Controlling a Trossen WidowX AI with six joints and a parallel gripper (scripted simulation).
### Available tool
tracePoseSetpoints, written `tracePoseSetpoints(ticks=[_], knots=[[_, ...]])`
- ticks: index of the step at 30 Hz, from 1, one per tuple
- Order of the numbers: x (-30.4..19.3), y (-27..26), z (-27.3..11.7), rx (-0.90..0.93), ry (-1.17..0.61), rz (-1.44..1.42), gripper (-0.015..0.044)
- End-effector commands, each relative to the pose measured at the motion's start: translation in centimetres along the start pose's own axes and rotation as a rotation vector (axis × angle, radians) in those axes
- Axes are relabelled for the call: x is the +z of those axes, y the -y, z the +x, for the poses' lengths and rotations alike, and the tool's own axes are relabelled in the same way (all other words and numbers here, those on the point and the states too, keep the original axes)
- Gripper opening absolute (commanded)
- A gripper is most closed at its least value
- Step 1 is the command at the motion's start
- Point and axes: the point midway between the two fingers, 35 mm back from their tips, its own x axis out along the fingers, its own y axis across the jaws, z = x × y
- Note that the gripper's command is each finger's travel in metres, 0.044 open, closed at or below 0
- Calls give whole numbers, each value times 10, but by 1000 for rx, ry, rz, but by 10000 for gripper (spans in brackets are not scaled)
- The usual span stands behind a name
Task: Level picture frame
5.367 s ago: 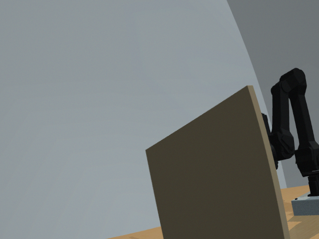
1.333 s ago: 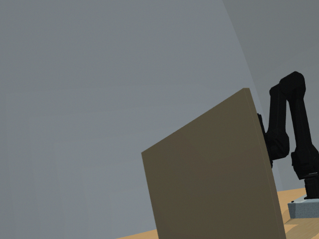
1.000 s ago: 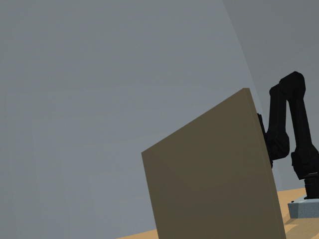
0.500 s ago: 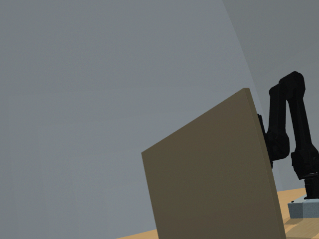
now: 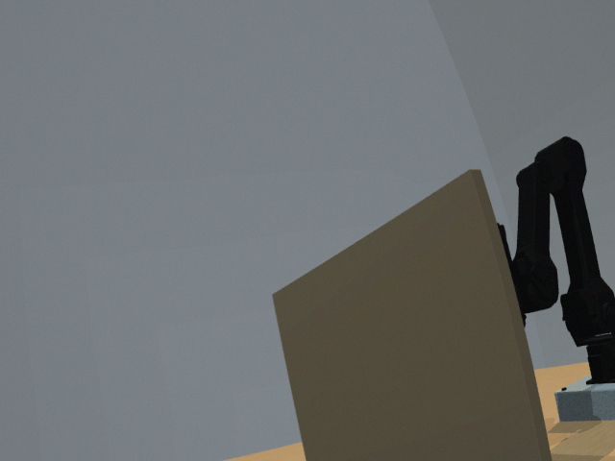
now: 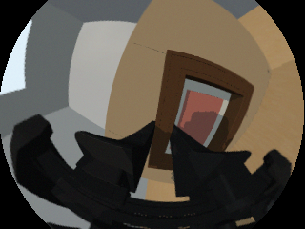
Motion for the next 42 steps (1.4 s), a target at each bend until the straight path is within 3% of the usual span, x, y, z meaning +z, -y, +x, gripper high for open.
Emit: tracePoseSetpoints(ticks=[1,42], knots=[[0,1,0,3,-3,5,0],[0,1,0,2,-2,149,0]])
